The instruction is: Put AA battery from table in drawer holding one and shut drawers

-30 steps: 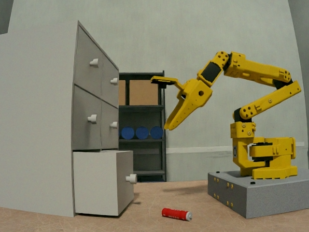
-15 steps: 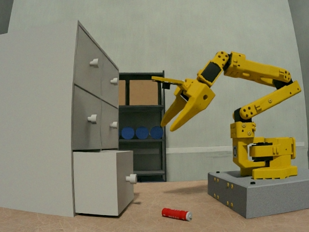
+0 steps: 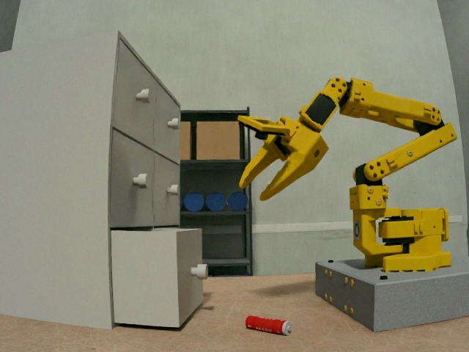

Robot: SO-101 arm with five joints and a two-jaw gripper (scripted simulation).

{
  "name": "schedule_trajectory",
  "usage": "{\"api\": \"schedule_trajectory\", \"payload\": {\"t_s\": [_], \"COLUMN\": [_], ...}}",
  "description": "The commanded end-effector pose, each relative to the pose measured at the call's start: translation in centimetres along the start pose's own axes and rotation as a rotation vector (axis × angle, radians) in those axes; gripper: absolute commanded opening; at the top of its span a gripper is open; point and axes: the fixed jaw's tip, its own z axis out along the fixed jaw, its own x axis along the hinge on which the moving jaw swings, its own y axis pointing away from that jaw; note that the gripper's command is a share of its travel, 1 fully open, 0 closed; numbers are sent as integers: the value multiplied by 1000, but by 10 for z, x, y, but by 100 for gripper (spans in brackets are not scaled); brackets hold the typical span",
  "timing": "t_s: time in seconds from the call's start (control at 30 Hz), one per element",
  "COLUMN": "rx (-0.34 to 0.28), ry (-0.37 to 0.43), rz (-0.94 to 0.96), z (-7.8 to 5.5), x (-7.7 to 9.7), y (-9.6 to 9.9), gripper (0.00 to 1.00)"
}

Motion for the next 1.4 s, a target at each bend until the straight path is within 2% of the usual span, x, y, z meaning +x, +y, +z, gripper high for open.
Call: {"api": "schedule_trajectory", "payload": {"t_s": [0.0,1.37], "rx": [11,16], "ry": [-20,-31], "rz": [-106,-1031], "z": [-1,-1], "x": [-3,0], "y": [-1,-2], "gripper": [21,21]}}
